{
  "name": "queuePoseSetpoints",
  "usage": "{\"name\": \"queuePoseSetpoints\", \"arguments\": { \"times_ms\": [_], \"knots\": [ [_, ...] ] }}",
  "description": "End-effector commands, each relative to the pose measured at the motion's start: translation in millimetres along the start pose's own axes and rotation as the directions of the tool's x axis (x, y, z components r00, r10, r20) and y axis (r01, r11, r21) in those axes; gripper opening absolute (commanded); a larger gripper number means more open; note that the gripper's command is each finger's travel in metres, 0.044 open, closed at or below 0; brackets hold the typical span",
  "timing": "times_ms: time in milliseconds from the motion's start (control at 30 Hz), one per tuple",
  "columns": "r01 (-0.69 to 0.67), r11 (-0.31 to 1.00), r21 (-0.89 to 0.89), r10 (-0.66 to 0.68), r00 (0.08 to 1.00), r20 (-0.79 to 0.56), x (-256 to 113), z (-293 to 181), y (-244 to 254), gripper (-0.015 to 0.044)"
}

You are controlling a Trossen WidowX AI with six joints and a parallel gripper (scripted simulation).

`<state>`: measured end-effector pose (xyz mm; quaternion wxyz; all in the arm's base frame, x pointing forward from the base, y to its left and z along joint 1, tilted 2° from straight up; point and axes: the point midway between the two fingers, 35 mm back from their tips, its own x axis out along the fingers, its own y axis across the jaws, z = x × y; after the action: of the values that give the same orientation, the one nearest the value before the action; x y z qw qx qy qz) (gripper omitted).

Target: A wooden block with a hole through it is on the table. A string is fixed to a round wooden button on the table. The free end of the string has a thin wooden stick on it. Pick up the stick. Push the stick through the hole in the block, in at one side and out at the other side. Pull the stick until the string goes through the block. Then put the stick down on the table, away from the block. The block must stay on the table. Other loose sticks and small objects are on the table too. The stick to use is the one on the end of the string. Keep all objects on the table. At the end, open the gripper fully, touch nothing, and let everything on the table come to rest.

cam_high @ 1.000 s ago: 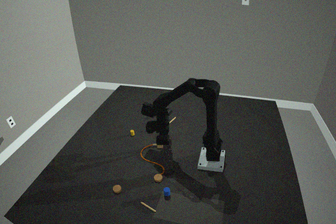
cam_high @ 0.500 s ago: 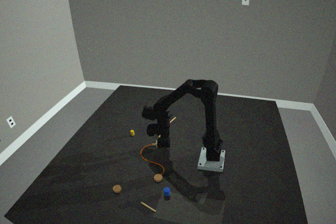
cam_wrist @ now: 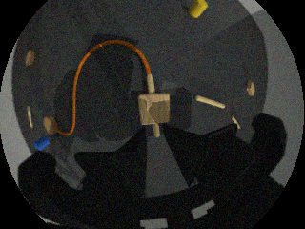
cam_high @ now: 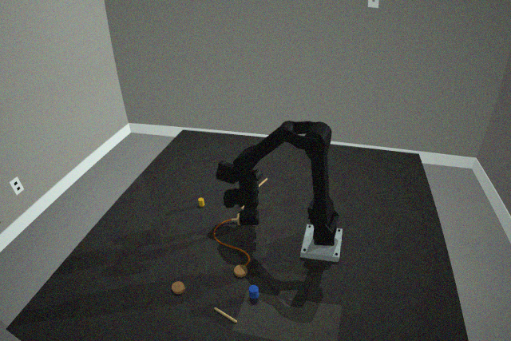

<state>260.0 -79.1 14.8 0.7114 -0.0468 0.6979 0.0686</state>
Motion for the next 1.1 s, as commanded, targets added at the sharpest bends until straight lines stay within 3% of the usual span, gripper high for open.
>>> {"name": "queuePoseSetpoints", "arguments": {
  "times_ms": [0, 100, 1067],
  "knots": [
    [0.000, 1.000, 0.000, 0.000, 1.000, 0.000, 0.0, 0.0, 0.0, 0.0069],
    [0.000, 1.000, 0.000, 0.000, 1.000, 0.000, 0.0, 0.0, 0.0, 0.0000],
    [0.013, 1.000, 0.028, -0.014, 0.999, 0.044, 0.7, 0.9, 0.7, 0.0000]
  ]
}}
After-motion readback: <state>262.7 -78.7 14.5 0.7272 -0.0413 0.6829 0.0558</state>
